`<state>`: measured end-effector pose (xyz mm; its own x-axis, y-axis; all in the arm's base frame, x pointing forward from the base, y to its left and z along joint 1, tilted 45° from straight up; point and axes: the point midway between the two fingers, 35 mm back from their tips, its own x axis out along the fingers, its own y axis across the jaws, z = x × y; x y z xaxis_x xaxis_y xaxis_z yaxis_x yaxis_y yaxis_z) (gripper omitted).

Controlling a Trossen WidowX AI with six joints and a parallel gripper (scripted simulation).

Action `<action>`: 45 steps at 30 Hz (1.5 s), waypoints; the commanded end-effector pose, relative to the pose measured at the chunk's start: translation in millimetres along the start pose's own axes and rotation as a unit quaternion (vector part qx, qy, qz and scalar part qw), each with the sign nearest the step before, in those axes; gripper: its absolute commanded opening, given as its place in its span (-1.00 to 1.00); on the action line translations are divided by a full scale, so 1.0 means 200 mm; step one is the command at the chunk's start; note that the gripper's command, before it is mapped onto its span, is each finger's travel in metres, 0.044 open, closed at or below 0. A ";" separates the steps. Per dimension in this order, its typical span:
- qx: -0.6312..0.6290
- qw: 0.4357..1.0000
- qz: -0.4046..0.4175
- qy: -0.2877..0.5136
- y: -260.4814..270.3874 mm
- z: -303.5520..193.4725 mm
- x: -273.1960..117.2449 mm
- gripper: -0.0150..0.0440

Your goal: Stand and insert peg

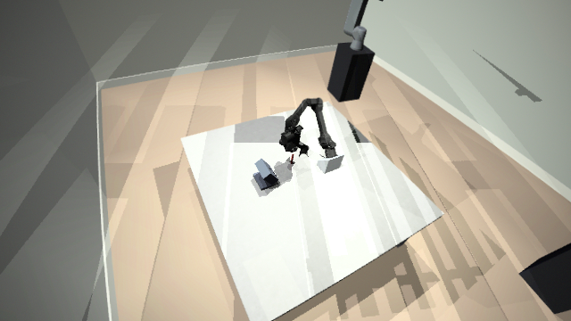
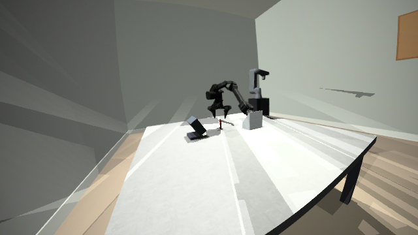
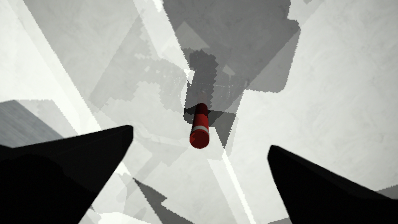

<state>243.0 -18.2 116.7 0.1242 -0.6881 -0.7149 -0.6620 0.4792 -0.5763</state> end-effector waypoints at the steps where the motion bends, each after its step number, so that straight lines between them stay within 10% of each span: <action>1: -0.004 1.000 -0.001 0.003 0.01 0.00 0.04 1.00; 31: -0.004 1.000 -0.003 0.004 0.00 -0.02 0.25 1.00; 45: 0.000 1.000 -0.002 0.002 0.00 -0.01 0.24 -0.25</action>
<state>247.5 -52.7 83.5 0.1244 -0.6926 -0.7105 -0.6622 0.4753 -0.5793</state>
